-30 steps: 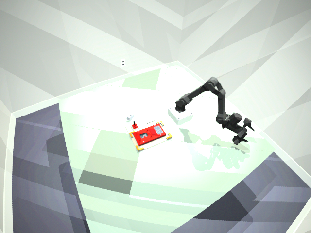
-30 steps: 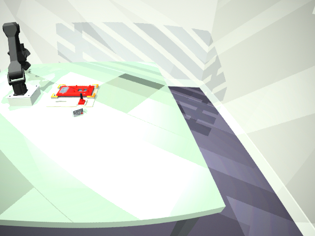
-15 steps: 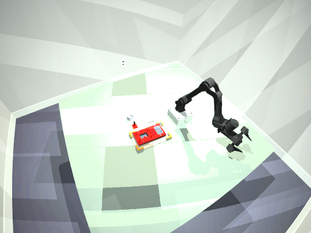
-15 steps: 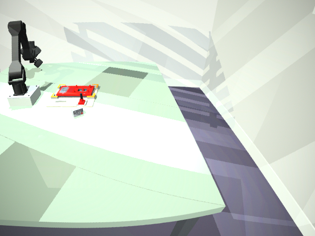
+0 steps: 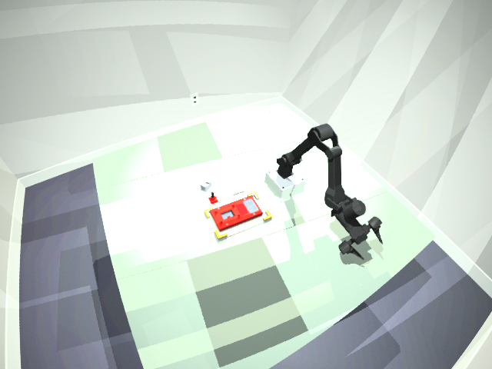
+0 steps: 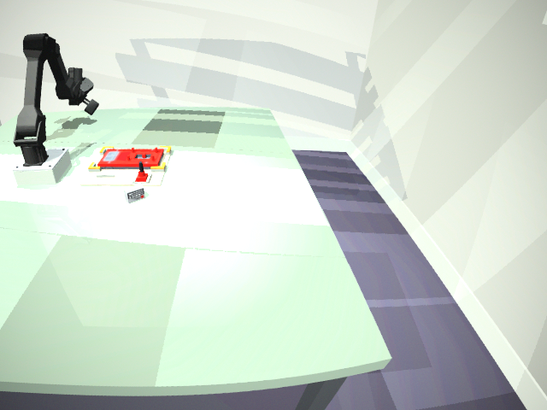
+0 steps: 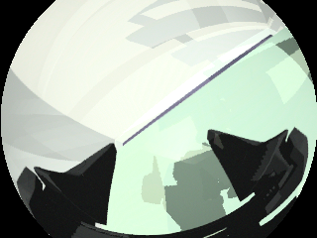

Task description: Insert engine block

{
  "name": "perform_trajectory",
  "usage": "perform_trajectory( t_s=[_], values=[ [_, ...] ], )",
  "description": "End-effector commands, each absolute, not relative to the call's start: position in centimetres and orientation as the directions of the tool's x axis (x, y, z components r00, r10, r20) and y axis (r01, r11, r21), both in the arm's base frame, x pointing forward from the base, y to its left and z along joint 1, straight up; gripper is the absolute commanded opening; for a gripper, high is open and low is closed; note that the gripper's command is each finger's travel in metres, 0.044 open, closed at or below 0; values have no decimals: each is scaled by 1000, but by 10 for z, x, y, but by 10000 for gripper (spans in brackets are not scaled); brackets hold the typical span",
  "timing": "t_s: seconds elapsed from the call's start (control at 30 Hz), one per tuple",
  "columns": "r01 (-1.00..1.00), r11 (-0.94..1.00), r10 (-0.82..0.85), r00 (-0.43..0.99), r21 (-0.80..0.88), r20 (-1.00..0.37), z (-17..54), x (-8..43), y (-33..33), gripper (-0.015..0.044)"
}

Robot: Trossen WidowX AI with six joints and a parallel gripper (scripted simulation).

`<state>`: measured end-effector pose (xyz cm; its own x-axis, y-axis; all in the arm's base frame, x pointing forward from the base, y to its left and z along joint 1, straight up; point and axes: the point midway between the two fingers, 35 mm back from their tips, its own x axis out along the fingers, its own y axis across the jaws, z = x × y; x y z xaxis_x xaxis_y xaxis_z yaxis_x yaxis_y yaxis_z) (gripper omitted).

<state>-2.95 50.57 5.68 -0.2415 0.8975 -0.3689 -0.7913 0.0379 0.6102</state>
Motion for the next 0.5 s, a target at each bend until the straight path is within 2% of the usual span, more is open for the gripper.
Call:
perform_trajectory(
  t_s=[0.0, 0.2, 0.47],
  values=[
    [-834, 72, 905, -176, 548, -386, 62, 4, 508, 440],
    [-825, 176, 900, -86, 536, -427, 56, 57, 498, 440],
    [-898, 246, 868, 36, 366, -495, 51, 123, 487, 440]
  ],
)
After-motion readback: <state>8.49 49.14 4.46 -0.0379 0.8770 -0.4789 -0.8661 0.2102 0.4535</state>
